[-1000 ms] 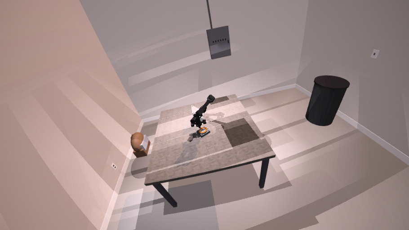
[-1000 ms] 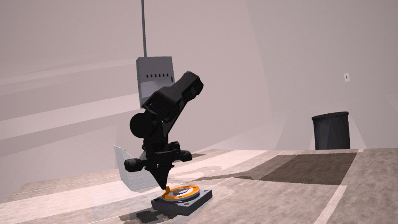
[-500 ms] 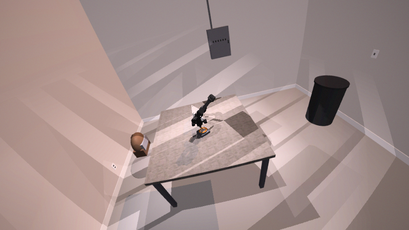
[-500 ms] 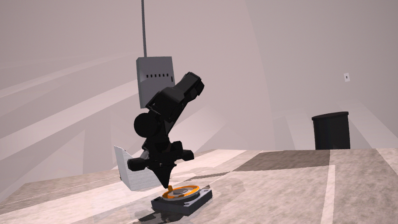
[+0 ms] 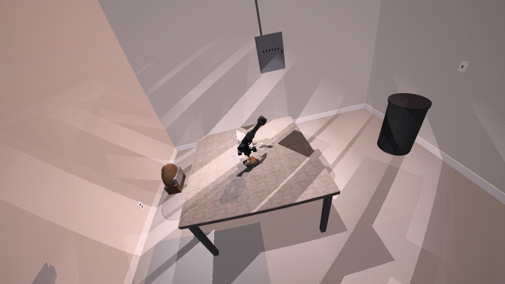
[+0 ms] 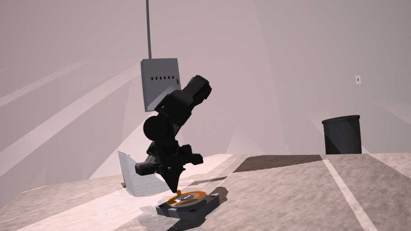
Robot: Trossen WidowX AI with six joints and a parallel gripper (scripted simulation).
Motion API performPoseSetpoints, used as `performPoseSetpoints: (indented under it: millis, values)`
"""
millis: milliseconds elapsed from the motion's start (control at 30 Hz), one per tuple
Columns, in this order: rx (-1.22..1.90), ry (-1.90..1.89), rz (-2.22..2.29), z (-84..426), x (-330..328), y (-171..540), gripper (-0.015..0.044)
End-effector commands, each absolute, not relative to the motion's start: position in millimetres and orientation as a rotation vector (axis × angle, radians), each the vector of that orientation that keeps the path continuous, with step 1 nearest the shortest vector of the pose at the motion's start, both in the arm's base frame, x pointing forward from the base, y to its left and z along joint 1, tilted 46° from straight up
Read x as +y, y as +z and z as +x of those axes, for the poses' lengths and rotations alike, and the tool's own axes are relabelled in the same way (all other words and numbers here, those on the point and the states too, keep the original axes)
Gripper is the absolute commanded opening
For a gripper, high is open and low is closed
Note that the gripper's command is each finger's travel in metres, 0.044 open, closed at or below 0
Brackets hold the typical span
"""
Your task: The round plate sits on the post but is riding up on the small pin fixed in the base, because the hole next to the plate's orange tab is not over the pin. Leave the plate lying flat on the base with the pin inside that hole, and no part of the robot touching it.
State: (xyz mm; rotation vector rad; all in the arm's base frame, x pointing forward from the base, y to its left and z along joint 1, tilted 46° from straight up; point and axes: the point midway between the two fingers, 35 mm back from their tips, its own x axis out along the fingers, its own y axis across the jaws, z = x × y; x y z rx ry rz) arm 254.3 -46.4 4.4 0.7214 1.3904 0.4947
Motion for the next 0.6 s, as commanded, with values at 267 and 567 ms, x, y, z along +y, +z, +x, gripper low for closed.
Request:
performPoseSetpoints:
  millis: [267,567]
  values:
    - [1.394,0.504,0.734,253,-35,14,0.0]
    - [1.394,0.504,0.735,257,-29,22,0.0]
